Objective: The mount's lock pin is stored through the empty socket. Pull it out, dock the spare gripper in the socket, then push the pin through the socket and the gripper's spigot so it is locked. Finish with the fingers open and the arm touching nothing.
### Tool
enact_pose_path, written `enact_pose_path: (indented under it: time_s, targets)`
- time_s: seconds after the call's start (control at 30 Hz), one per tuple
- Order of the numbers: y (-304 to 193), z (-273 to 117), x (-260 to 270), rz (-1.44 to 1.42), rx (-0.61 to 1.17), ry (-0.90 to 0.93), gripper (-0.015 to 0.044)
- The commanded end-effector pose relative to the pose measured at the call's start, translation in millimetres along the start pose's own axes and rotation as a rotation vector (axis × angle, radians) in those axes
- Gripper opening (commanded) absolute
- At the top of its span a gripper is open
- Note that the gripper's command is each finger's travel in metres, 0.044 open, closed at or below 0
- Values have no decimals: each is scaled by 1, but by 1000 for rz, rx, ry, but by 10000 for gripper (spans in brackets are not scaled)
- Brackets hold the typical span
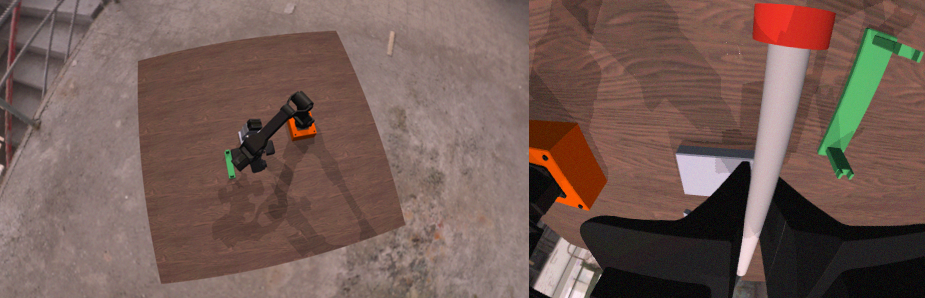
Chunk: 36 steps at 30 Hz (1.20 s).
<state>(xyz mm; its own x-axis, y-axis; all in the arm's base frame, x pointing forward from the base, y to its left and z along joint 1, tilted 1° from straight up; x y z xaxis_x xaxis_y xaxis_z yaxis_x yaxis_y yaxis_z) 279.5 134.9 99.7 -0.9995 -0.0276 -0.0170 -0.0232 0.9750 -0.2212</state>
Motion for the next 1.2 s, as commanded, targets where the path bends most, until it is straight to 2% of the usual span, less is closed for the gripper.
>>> enact_pose_path:
  time_s: [0.0,0.43,1.17]
  targets:
    - [1,2,3,6,-5,-2,0]
    - [13,52,4,8,-7,1,0]
    - [-3,52,1,8,-8,5,0]
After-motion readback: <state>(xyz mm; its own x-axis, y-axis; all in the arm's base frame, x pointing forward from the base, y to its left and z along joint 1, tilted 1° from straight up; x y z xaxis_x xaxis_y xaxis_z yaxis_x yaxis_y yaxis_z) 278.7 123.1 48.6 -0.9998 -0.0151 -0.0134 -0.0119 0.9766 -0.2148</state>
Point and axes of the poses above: the point midway between the two fingers, 35 mm back from their tips, its own z axis out along the fingers, its own x axis across the jaws, y = z × x, the point moved 2 cm from there along -z, back along the fingers, and after that the axes turned 3 degrees about z, right-handed, at the moved point
